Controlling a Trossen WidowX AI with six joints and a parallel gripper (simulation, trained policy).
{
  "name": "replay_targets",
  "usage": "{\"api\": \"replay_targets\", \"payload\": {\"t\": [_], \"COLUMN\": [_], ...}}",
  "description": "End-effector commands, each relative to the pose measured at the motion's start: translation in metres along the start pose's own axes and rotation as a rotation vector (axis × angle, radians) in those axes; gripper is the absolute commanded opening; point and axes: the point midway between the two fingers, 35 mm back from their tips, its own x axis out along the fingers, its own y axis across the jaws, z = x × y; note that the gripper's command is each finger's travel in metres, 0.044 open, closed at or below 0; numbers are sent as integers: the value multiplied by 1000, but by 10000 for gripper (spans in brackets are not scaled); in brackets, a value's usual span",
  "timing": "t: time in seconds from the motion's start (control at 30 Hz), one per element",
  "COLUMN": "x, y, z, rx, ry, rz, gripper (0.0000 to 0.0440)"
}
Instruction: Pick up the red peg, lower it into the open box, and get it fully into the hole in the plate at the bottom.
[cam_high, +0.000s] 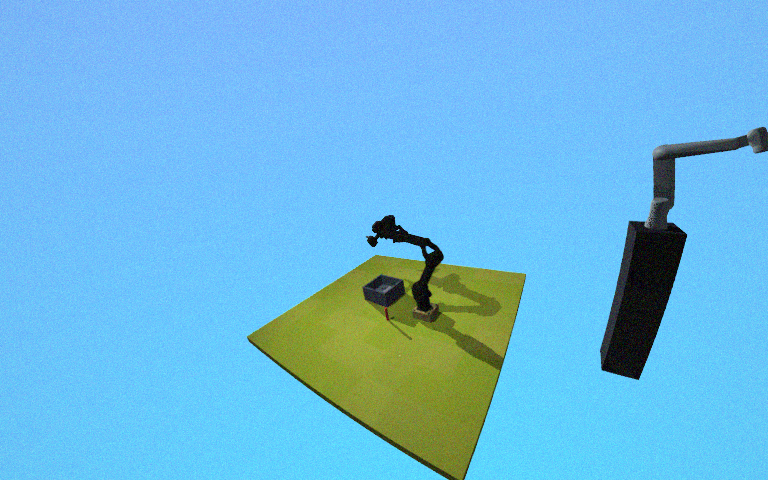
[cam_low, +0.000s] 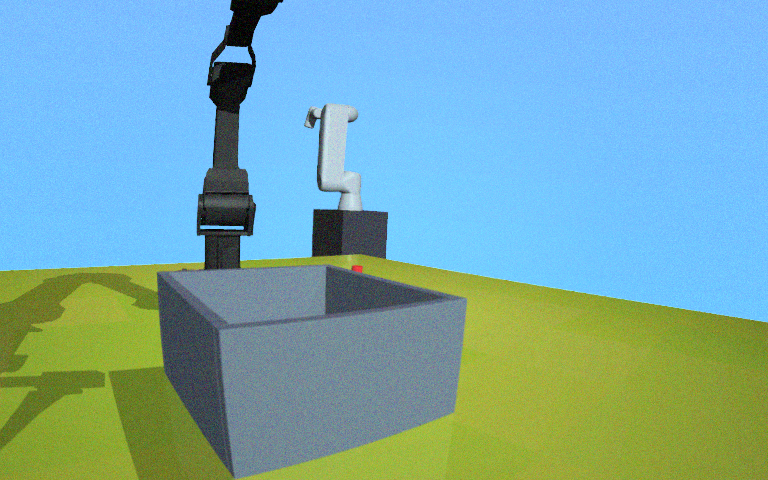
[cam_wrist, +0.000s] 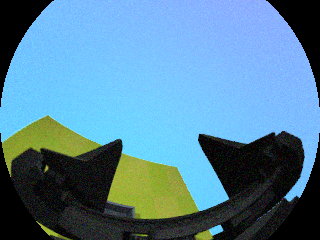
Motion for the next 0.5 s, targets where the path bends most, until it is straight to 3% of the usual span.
{"api": "replay_targets", "payload": {"t": [0.0, 0.47], "x": [3, -3], "y": [13, 82], "z": [-16, -77], "rx": [64, 360], "ry": [68, 413], "rz": [38, 193], "gripper": [440, 440]}}
